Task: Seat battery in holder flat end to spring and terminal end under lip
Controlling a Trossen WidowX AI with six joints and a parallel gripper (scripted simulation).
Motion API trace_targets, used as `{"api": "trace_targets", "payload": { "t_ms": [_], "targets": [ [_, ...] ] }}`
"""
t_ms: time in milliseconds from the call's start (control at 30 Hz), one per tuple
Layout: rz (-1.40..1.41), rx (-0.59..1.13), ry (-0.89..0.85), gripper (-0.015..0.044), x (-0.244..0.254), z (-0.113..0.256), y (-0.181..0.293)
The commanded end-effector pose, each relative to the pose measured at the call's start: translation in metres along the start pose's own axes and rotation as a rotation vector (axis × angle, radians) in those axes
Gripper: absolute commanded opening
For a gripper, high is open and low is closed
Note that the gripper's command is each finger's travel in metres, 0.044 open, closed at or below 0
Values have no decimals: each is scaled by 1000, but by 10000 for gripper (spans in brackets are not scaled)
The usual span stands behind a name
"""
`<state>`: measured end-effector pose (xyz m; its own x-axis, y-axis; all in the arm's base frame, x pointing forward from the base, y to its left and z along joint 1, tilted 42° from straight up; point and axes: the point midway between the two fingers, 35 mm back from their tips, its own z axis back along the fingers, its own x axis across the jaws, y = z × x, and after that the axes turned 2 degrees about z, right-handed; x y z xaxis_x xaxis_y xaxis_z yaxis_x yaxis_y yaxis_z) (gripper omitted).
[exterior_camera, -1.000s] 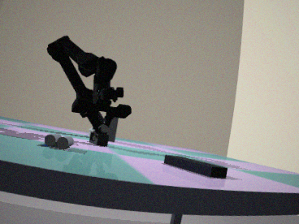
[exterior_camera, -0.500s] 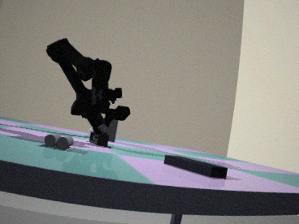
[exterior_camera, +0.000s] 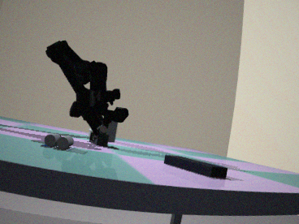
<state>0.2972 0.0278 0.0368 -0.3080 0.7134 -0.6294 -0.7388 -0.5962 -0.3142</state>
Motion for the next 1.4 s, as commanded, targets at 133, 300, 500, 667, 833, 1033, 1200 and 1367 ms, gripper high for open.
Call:
{"api": "trace_targets", "payload": {
  "t_ms": [133,300,500,667,833,1033,1200,1367],
  "targets": [
    [8,-2,-4,84,2,2,8],
    [8,-2,-4,84,2,4,12],
    [8,-1,-6,84,2,6,16],
    [8,2,-9,84,2,8,19],
    [9,6,-11,84,2,9,22],
    [9,12,-12,84,2,9,22],
    [9,14,-12,84,3,9,22],
    [10,15,-12,84,3,9,22]
  ]
}}
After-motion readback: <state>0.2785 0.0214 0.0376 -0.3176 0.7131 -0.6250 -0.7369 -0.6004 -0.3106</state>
